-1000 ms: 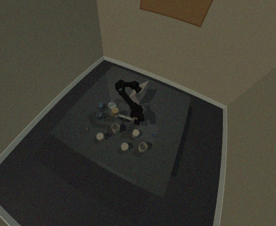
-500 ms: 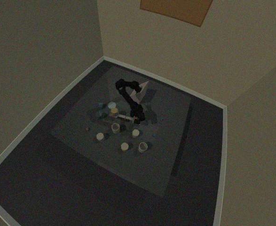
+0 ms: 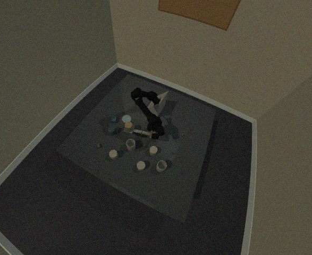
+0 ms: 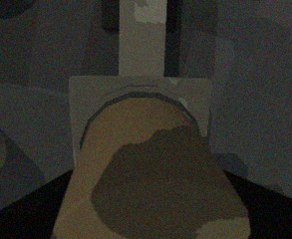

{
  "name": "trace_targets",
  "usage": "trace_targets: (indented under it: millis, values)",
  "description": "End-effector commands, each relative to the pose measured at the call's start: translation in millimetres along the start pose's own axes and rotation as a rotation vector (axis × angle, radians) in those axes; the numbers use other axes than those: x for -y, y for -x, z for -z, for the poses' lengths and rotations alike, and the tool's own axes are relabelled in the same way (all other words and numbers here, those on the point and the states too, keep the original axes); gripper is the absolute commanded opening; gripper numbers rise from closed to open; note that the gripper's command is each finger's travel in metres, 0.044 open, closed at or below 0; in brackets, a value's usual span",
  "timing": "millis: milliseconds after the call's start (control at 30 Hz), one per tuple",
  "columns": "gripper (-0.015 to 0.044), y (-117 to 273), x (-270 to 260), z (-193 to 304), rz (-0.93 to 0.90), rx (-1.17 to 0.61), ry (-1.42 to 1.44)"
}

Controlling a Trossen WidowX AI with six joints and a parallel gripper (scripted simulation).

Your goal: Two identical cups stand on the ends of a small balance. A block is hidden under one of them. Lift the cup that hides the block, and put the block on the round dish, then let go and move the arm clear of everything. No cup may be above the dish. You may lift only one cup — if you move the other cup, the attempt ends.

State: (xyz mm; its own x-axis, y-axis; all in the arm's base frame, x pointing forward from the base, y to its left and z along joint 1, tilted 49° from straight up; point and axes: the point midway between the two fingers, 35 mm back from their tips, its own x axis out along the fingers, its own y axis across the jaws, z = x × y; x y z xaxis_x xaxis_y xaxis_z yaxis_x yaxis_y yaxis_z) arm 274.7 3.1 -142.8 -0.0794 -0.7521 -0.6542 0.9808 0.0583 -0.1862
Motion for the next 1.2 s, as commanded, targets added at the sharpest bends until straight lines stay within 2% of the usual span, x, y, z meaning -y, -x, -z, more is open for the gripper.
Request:
trace_targets:
  millis: [0,1167]
  values:
    - [0.0,10,-6,2,-0.015,-0.014,-0.013]
    - [0.0,53,-6,2,-0.015,-0.016,-0.012]
